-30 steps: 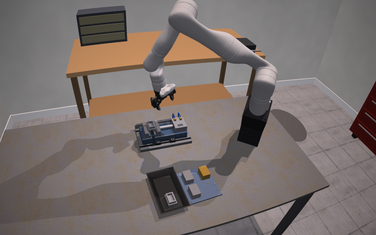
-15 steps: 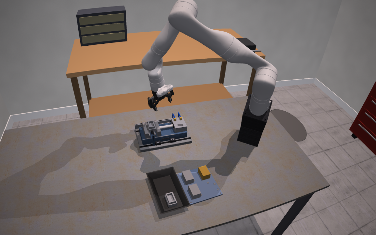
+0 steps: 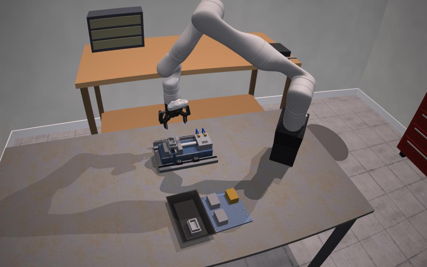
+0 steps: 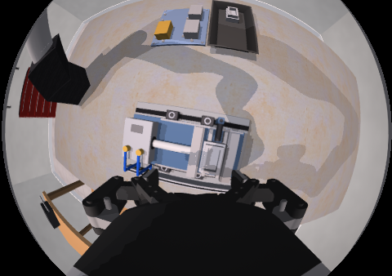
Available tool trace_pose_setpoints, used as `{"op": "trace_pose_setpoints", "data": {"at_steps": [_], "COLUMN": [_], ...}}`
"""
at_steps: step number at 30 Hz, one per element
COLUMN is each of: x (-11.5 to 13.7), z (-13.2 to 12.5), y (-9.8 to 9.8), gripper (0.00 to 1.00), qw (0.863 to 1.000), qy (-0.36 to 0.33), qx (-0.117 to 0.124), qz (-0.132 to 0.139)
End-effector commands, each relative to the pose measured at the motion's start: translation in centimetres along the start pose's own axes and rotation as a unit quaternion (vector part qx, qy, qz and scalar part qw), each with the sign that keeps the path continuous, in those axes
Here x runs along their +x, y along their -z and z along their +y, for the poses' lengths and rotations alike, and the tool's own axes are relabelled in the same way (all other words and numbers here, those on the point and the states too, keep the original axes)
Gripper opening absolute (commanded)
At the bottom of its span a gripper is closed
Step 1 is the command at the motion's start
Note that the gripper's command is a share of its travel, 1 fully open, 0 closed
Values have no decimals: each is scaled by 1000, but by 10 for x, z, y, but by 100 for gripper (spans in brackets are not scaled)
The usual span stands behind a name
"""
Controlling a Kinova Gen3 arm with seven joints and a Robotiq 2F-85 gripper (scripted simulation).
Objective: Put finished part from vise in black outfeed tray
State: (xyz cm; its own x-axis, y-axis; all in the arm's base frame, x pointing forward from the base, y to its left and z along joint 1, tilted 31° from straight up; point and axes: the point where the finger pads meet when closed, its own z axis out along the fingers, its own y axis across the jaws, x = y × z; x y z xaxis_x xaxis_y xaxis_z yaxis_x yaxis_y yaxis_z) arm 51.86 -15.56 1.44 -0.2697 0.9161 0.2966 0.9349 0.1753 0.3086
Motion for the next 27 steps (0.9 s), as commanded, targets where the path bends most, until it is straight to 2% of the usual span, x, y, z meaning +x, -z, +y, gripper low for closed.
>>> {"op": "trace_pose_setpoints", "data": {"at_steps": [1, 3, 11, 22, 23, 27], "x": [-2, -2, 1, 1, 1, 1], "z": [6, 6, 21, 24, 24, 24], "y": [-2, -2, -1, -1, -1, -1], "gripper": [100, 100, 100, 100, 0, 0], "qw": [999, 999, 997, 996, 996, 996], "qy": [-36, -36, -67, -72, -72, -72], "qx": [-17, -17, -41, -45, -45, -45], "qz": [12, 12, 24, 26, 26, 26]}}
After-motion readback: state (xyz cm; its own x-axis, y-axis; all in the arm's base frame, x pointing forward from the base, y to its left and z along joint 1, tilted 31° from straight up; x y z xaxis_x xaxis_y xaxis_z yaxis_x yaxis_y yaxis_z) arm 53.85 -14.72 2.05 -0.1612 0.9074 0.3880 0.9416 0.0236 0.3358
